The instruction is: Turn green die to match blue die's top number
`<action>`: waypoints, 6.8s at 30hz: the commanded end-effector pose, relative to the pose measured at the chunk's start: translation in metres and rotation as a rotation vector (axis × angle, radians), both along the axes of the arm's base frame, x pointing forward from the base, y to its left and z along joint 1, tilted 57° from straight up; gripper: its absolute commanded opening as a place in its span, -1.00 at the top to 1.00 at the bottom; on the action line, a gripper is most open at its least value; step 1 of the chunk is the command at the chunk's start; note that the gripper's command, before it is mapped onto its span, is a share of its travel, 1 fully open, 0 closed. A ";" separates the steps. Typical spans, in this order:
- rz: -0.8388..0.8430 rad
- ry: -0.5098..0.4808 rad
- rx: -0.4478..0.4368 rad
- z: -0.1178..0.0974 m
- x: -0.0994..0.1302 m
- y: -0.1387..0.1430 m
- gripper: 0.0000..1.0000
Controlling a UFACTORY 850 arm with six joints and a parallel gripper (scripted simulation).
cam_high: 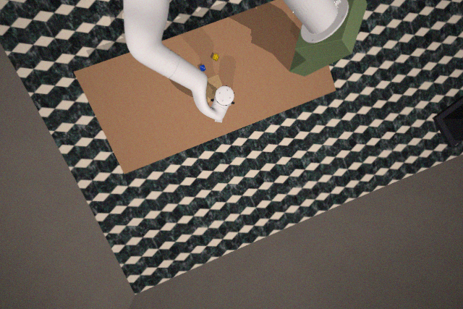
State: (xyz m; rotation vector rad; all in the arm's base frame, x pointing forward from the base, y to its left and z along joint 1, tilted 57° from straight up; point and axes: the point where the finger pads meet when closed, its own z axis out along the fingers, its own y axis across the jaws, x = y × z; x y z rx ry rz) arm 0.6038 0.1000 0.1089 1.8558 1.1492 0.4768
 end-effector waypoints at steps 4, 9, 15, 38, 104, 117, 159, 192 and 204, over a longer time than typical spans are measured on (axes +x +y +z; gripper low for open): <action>0.001 0.000 0.000 -0.005 0.007 -0.004 0.05; 0.001 0.000 0.000 -0.008 0.011 -0.007 0.05; 0.001 0.000 0.000 -0.014 0.019 -0.012 0.05; 0.001 0.000 0.000 -0.017 0.022 -0.015 0.05; 0.001 0.000 0.000 0.002 -0.003 0.002 0.47; 0.001 0.000 0.000 0.036 -0.046 0.032 0.47; -0.050 -0.329 0.425 0.105 -0.037 -0.051 0.47; 0.628 -0.610 0.703 0.101 -0.038 -0.056 0.47; 0.678 -0.631 0.724 0.101 -0.038 -0.057 0.47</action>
